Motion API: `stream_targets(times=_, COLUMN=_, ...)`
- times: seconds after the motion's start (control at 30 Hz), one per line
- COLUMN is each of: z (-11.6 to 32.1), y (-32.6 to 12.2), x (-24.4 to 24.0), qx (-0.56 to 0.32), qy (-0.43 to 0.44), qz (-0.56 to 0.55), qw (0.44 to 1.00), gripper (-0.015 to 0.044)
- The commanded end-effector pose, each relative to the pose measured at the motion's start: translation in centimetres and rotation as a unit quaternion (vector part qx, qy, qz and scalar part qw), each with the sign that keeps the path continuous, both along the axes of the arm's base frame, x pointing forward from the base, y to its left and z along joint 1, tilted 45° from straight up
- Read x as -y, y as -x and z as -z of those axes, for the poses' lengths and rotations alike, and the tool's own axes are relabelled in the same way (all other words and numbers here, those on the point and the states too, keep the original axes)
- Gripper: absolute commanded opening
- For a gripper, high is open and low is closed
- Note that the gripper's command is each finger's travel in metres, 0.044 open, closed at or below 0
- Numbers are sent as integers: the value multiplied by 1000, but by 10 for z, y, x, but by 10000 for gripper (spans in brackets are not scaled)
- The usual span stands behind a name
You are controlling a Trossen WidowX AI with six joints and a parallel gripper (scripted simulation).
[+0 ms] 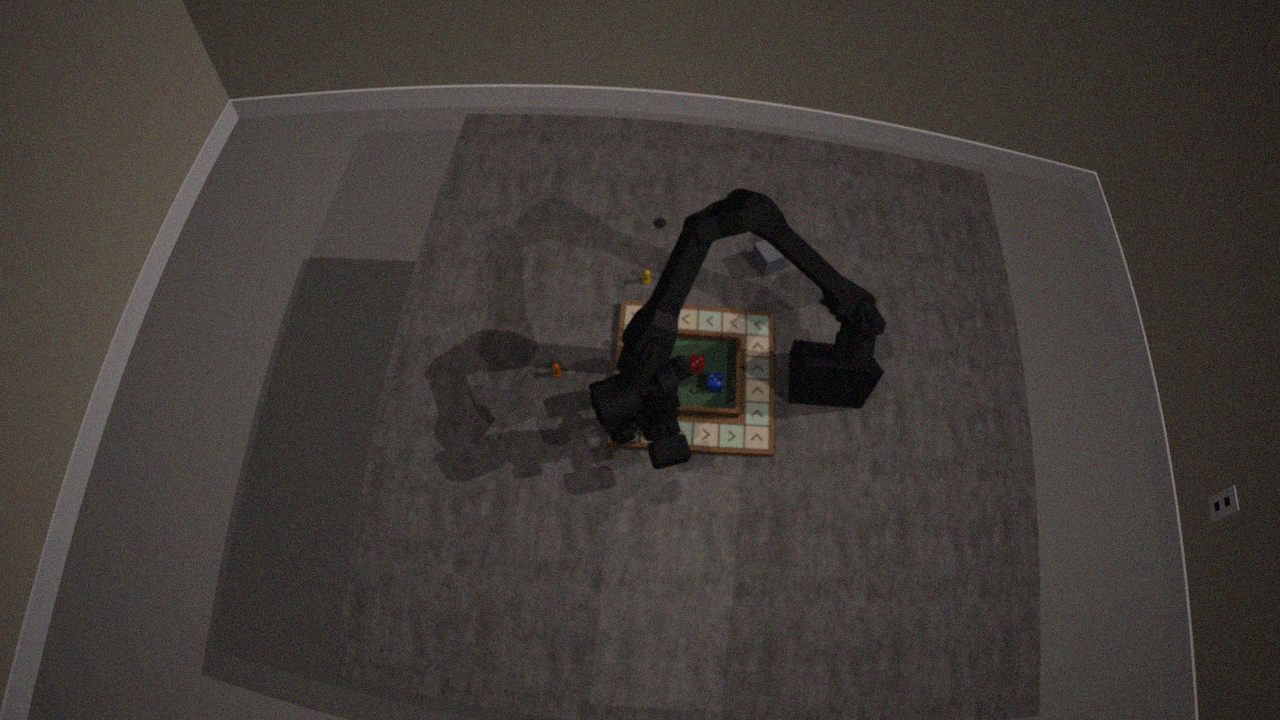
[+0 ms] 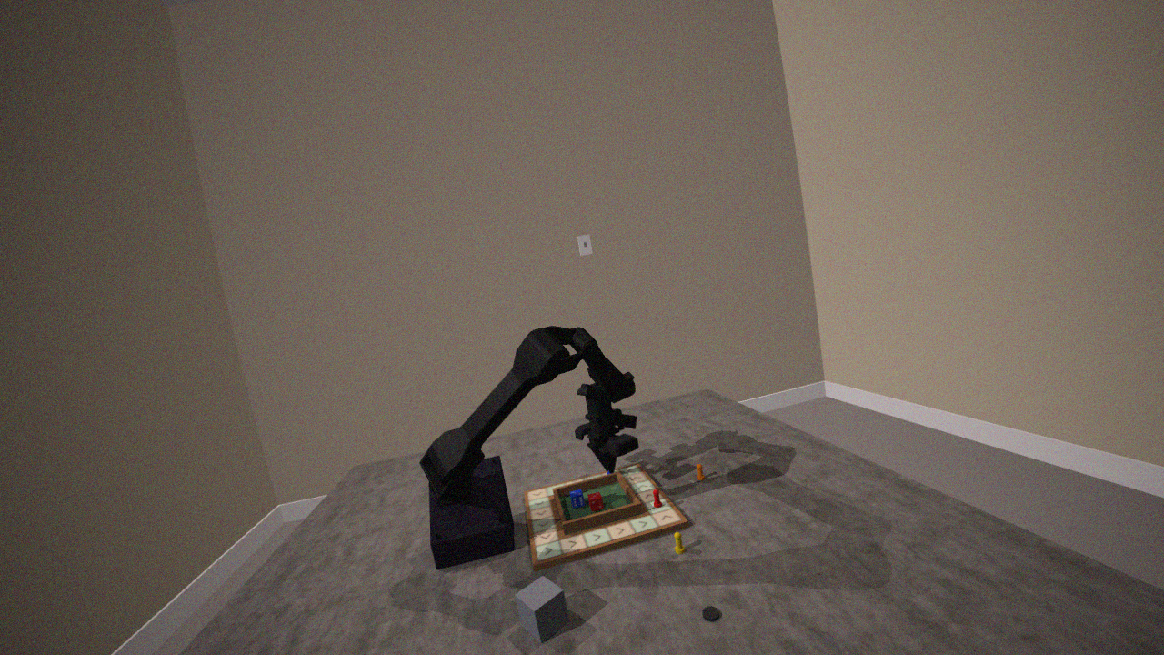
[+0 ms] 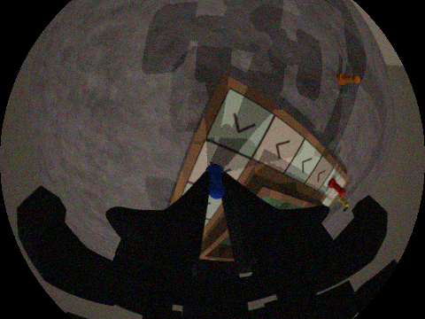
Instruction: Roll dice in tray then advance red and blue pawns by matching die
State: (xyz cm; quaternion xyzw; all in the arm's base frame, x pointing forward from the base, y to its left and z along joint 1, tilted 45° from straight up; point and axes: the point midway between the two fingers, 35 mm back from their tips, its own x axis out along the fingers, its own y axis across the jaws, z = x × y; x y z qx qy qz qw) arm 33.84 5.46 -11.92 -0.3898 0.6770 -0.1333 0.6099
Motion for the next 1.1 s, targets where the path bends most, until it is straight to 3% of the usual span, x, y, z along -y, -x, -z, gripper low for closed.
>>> stream_targets(times=0.0, z=0, y=0, x=1, qx=-1, qy=2, qz=-2, qw=1000, gripper=2)
stream_targets(times=0.63, z=-91, y=12, x=-87, qx=-2, qy=-1, qz=-2, qw=1000, gripper=0)
stream_targets(times=1.07, z=-76, y=35, x=-80, qx=-2, qy=-1, qz=-2, qw=1000, gripper=0)
